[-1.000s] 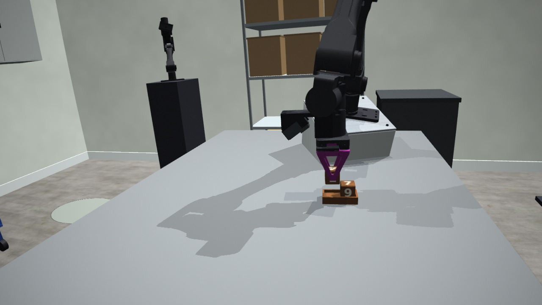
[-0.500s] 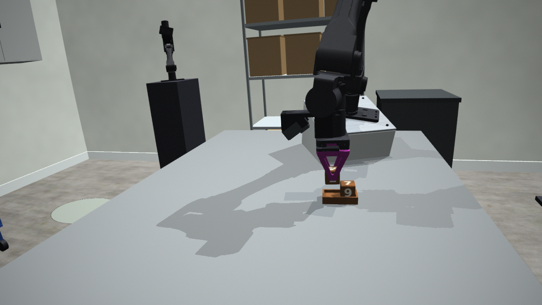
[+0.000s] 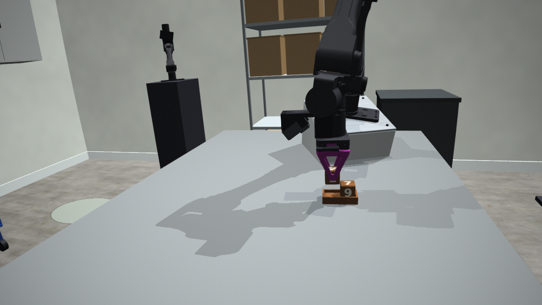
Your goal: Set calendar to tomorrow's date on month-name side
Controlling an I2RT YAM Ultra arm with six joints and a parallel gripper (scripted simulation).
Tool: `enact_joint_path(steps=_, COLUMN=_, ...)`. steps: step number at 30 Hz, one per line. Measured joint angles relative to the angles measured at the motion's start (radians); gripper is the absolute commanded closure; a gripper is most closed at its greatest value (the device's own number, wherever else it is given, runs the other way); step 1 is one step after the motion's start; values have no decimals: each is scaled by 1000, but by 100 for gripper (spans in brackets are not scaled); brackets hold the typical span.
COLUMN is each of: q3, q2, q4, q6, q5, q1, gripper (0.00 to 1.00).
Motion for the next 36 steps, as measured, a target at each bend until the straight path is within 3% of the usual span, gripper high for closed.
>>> enact_joint_path(steps=36, q3=-18, q2=58, q4=74, q6=10, q5=2, q1=6, gripper=73)
